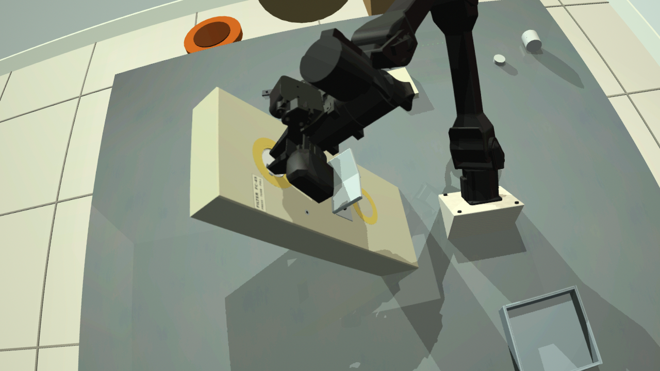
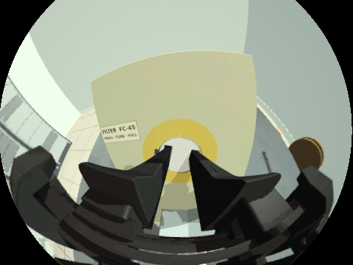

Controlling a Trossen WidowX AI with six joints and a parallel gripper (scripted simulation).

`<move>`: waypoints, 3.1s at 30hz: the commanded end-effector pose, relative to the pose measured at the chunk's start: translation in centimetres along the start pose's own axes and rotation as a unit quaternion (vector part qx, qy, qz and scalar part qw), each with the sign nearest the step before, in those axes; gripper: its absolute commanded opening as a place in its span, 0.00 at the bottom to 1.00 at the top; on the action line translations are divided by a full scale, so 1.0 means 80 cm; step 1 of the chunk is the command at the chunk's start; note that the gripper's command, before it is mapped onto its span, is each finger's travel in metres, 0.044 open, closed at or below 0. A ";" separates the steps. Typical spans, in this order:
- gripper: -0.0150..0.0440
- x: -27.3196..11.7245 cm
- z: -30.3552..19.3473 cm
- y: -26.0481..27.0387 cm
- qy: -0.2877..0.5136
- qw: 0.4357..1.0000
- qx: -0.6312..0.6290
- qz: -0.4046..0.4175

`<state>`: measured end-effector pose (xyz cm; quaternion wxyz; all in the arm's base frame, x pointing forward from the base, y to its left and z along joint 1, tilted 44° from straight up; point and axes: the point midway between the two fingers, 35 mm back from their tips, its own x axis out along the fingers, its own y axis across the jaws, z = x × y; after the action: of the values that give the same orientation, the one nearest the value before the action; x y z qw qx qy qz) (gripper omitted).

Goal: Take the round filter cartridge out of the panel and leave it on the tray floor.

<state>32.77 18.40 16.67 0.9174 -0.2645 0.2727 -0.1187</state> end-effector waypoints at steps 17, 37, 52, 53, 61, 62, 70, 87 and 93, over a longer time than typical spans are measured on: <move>0.25 0.010 -0.001 -0.001 0.006 1.000 0.012 -0.002; 0.25 0.010 -0.001 -0.001 0.006 1.000 0.012 -0.002; 0.25 -0.033 -0.001 0.005 0.008 1.000 0.007 0.002; 0.25 -0.039 -0.001 0.005 0.009 1.000 0.007 0.002; 0.25 -0.082 -0.001 0.002 0.009 1.000 0.011 -0.001; 0.25 -0.087 -0.001 0.002 0.008 1.000 0.011 -0.001; 0.25 -0.090 -0.006 0.000 0.008 1.000 0.011 -0.002; 0.25 -0.083 -0.070 -0.013 0.008 1.000 0.011 -0.002; 0.25 -0.080 -0.093 -0.019 0.008 1.000 0.011 -0.002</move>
<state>23.72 16.97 15.53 0.9152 -0.2580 0.2835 -0.1247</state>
